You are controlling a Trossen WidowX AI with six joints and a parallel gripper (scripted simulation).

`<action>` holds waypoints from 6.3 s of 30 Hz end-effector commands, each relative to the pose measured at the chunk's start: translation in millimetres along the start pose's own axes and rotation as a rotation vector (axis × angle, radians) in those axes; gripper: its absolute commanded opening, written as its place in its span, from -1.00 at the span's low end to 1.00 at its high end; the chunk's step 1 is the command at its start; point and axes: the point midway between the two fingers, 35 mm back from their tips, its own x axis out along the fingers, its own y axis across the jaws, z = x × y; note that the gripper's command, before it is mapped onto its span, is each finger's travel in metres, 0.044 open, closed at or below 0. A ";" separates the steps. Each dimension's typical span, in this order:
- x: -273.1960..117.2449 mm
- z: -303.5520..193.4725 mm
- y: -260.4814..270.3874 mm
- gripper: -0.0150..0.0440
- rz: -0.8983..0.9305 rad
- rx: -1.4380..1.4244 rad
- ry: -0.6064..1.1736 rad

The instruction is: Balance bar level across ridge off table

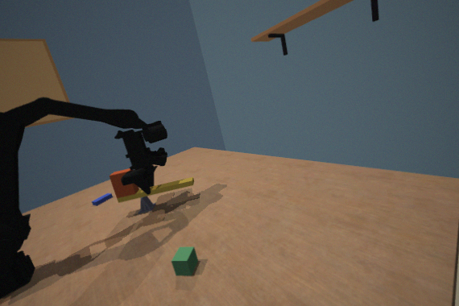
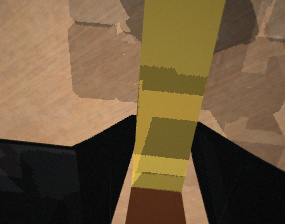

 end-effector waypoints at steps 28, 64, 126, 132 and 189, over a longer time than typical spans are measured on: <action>-1.3 0.3 -0.2 -0.49 -0.001 -0.004 -0.001; -1.7 0.2 -0.1 -0.49 -0.001 -0.004 -0.001; -1.0 0.1 0.1 0.08 0.000 0.000 0.000; -1.0 0.1 0.1 0.08 0.000 0.000 0.000; -100.8 0.0 0.3 1.00 0.000 0.000 0.001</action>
